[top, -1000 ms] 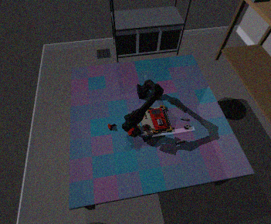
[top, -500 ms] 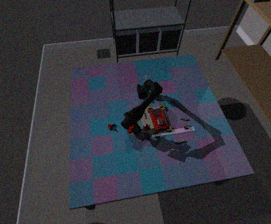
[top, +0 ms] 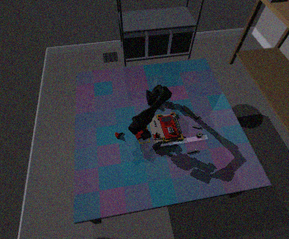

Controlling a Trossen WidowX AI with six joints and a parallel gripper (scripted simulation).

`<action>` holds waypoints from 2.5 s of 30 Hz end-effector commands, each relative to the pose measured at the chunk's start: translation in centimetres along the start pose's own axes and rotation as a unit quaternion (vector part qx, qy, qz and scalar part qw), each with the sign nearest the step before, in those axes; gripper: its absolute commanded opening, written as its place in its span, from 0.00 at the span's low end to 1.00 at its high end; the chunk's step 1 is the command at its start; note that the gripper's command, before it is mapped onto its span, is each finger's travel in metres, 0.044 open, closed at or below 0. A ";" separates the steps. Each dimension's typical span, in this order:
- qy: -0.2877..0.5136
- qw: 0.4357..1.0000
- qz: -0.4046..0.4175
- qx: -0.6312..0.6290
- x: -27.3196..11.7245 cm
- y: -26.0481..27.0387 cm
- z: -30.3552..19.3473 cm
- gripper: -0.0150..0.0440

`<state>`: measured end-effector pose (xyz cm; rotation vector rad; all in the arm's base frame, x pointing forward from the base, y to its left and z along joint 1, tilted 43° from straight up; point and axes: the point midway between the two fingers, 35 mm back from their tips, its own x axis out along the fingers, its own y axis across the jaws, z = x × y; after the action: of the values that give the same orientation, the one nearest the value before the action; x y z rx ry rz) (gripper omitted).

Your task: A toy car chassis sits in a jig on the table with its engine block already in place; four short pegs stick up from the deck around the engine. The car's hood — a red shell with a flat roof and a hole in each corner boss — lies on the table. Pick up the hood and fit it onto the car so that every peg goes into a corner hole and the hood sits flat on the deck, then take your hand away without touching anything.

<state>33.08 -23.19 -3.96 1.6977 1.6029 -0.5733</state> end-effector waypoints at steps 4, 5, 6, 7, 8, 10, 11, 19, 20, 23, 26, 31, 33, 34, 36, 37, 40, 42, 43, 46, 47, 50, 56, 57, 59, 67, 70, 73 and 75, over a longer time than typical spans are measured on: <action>0.000 1.000 0.000 -0.002 -0.5 0.0 -0.1 0.25; -0.001 1.000 0.000 -0.008 -0.5 0.1 -0.2 0.25; -0.001 1.000 0.000 -0.018 -0.6 0.3 -0.6 0.25; -0.001 1.000 0.000 -0.031 -0.6 0.5 -1.0 0.25; -0.002 0.999 0.000 -0.043 -0.7 0.7 -1.4 0.25; -0.002 0.998 0.000 -0.067 -0.8 1.1 -2.1 0.25; -0.003 0.997 0.000 -0.080 -0.9 1.3 -2.5 0.25; -0.005 0.984 -0.001 -0.178 -1.2 2.7 -5.8 0.25; -0.005 0.982 -0.001 -0.190 -1.2 2.8 -6.2 0.25; -0.005 0.974 -0.001 -0.226 -1.3 3.3 -7.5 0.25; -0.005 0.965 -0.001 -0.262 -1.4 3.6 -8.8 0.25; -0.006 0.947 -0.001 -0.322 -1.4 4.1 -10.9 0.25; -0.006 0.939 -0.001 -0.345 -1.5 4.3 -11.8 0.25; -0.005 0.934 -0.001 -0.357 -1.5 4.4 -12.2 0.25; -0.005 0.925 0.000 -0.380 -1.5 4.5 -13.0 0.25; -0.005 0.920 0.000 -0.392 -1.4 4.6 -13.5 0.25; -0.005 0.905 0.000 -0.426 -1.4 4.7 -14.8 0.25; -0.005 0.894 0.000 -0.448 -1.4 4.8 -15.6 0.25; -0.004 0.888 0.000 -0.459 -1.4 4.8 -16.0 0.25; -0.004 0.870 0.001 -0.492 -1.3 4.9 -17.3 0.25; -0.004 0.864 0.001 -0.503 -1.3 4.9 -17.7 0.25; -0.003 0.845 0.002 -0.535 -1.3 4.8 -19.0 0.25; -0.001 0.805 0.003 -0.593 -1.1 4.7 -21.4 0.25; -0.001 0.799 0.004 -0.602 -1.1 4.6 -21.8 0.25; -0.001 0.787 0.004 -0.616 -1.0 4.6 -22.4 0.25; -0.001 0.783 0.004 -0.622 -0.8 4.6 -22.5 0.25; -0.001 0.783 0.004 -0.622 -0.2 4.6 -22.5 0.25; -0.001 0.783 0.005 -0.622 0.9 4.6 -22.6 0.25; -0.001 0.783 0.005 -0.622 1.6 4.5 -22.6 0.25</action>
<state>34.21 -5.82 10.98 0.6488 1.3900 0.4776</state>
